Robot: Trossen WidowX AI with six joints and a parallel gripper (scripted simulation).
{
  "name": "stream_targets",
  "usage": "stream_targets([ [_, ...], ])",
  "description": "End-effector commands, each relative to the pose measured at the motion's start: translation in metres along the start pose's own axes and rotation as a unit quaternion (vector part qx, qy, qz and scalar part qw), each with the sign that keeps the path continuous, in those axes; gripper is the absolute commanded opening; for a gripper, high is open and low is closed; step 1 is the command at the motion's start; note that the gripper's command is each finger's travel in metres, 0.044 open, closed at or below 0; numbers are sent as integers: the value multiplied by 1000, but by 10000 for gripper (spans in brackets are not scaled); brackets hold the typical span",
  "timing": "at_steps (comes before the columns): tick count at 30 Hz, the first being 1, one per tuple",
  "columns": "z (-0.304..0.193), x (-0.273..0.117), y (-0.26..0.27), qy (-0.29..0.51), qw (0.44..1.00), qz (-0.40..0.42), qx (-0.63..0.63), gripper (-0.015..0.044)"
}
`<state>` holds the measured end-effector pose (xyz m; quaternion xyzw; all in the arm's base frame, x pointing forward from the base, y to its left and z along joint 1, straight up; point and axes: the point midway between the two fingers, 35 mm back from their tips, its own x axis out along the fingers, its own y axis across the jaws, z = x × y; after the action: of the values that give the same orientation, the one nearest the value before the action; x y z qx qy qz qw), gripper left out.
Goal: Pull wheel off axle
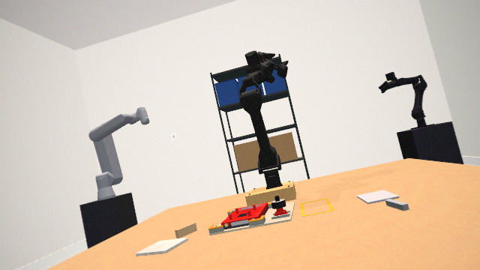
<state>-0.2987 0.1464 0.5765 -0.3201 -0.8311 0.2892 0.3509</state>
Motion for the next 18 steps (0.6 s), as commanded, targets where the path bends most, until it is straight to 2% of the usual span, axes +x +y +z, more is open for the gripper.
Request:
stream_targets([
  [1, 0, 1, 1, 0, 1000, 1, 1, 374],
  [4, -2, 11, 18, 7, 1000, 20, 23, 300],
  [18, -36, 54, 141, 81, 978, 148, 125, 300],
])
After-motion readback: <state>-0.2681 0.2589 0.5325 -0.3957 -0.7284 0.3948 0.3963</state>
